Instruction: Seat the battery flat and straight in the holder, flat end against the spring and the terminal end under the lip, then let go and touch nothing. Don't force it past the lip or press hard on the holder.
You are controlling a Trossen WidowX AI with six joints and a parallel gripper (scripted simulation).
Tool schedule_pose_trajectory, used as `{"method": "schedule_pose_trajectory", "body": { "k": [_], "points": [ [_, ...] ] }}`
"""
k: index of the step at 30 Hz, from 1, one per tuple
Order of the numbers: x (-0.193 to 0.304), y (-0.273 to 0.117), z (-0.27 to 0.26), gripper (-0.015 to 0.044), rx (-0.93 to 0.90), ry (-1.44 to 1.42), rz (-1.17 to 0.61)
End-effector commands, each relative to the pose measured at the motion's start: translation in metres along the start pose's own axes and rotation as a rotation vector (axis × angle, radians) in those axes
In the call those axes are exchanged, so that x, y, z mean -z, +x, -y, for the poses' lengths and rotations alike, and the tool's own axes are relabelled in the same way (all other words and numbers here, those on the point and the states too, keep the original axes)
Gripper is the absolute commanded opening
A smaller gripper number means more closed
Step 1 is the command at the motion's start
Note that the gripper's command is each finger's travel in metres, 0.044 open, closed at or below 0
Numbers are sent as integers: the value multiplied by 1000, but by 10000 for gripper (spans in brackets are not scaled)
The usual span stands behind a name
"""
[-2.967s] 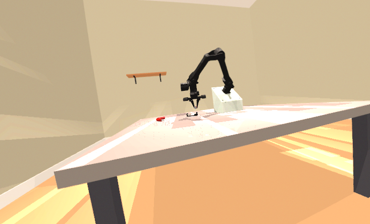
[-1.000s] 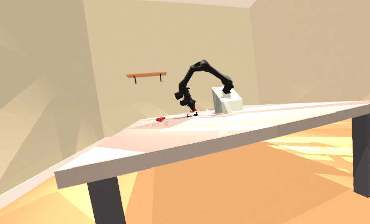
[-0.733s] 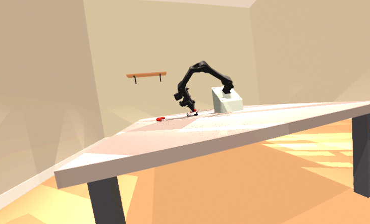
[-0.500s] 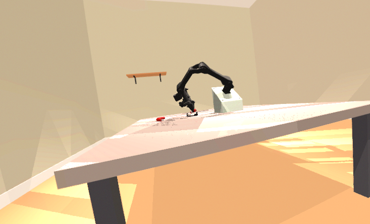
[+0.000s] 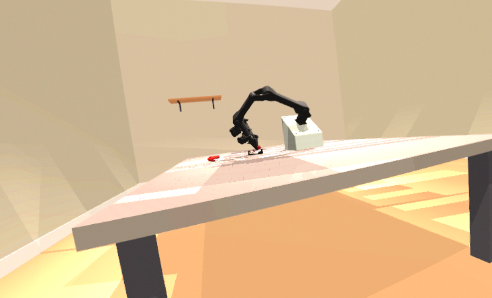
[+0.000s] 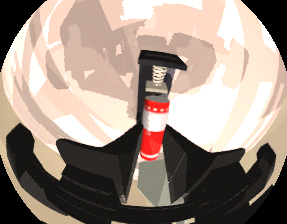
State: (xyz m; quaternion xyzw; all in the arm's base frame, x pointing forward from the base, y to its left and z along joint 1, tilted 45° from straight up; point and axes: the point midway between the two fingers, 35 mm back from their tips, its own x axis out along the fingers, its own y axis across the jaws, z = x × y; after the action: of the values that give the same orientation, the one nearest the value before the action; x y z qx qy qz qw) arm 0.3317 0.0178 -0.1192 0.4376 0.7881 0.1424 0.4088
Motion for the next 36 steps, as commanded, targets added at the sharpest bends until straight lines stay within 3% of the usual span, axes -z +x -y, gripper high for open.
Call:
{"method": "schedule_pose_trajectory", "body": {
  "k": [1,36],
  "points": [
    [-2,0,-1,67,0,-7,-11],
    [-10,4,-2,67,1,-10,-115]
  ]
}}
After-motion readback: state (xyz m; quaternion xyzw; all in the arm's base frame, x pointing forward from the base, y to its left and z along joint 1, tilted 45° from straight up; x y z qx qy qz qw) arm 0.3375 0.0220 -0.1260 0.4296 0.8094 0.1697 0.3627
